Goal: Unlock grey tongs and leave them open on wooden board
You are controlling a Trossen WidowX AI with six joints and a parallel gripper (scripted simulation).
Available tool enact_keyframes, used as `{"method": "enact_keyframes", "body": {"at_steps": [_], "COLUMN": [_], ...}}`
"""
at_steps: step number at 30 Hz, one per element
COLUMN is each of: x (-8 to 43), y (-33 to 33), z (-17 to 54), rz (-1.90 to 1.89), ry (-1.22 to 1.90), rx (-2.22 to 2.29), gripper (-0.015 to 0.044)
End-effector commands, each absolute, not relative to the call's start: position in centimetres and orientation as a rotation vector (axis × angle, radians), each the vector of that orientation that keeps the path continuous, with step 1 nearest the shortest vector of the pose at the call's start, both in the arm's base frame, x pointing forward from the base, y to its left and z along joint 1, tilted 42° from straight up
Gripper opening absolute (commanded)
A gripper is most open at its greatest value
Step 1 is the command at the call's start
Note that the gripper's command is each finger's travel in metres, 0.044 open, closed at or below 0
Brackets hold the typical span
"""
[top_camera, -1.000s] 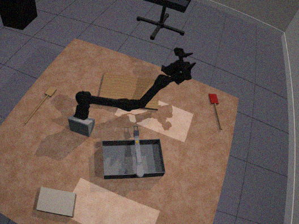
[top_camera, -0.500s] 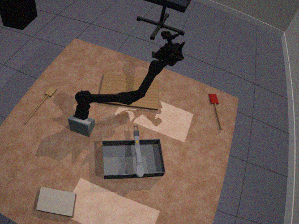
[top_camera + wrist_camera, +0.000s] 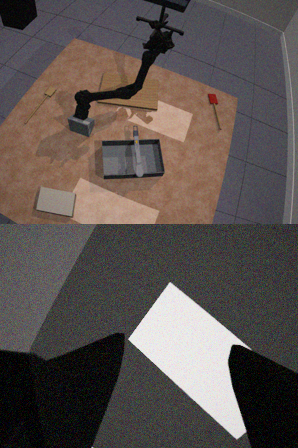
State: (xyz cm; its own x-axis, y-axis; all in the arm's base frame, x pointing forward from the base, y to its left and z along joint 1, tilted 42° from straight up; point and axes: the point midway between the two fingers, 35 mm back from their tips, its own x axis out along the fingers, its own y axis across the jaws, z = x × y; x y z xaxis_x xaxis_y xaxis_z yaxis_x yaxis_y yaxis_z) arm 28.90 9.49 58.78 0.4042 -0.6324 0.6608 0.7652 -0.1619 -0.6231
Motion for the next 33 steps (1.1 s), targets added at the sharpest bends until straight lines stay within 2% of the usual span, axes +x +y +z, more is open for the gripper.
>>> {"method": "enact_keyframes", "body": {"at_steps": [1,16,27,33], "x": [26.8,13.2,9.2,6.5], "y": [8.5,-0.2,-5.0,-11.9], "z": [59.8,63.1,62.5,60.3], "rz": [-1.255,-1.327,-1.280,-1.181], "ry": [-0.154,-0.118,-0.064,0.050], "rx": [-1.185,-0.970,-0.884,-0.826], "gripper": [0.0260,0.0260,0.0260,0.0260]}}
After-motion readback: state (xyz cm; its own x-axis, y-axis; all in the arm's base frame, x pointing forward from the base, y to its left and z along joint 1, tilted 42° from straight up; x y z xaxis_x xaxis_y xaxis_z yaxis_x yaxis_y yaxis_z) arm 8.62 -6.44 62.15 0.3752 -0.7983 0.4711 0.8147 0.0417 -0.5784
